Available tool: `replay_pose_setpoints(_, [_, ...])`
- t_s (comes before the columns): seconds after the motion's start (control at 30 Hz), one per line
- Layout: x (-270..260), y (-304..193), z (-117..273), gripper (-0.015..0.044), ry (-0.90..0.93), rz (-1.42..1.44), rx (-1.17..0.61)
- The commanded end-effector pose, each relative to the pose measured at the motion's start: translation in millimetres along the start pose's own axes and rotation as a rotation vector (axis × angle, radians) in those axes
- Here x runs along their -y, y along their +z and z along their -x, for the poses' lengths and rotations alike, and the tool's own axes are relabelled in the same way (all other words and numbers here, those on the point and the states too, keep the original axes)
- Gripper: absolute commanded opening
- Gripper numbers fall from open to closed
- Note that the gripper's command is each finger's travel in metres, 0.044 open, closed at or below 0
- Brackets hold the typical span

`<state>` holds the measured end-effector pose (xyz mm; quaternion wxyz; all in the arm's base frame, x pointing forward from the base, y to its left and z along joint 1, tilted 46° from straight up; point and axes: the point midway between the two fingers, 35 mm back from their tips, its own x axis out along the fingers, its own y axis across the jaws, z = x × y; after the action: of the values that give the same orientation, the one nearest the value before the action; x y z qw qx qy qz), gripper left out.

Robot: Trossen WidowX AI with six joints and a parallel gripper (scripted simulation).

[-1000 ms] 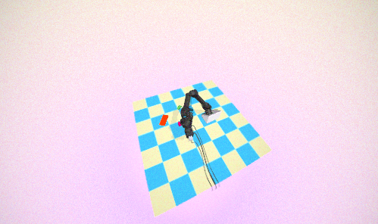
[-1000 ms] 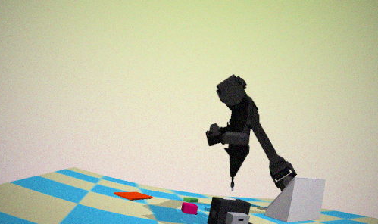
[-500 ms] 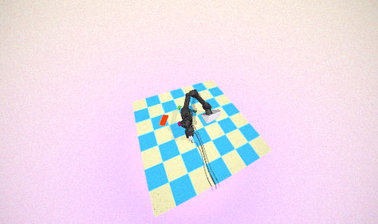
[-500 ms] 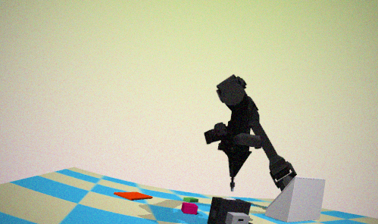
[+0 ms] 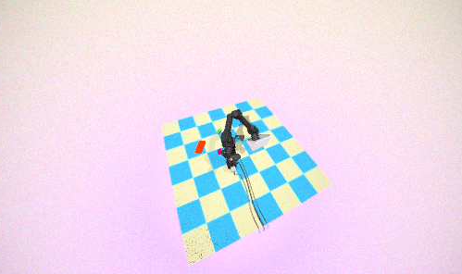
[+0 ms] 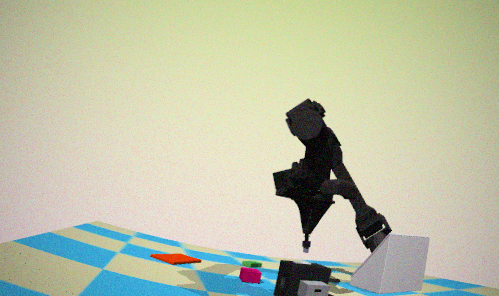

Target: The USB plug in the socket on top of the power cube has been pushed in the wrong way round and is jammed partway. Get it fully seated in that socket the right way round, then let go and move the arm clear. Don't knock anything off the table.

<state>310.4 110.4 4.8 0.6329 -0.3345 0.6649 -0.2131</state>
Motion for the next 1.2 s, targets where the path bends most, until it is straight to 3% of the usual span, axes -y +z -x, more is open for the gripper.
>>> replay_pose_setpoints(0.0, [-0.3, 0.1, 0.0, 0.0, 0.001, 0.109, 0.001])
replay_pose_setpoints(1.17, [-0.3, 0.1, 0.0, 0.0, 0.0, 1.026, 0.001])
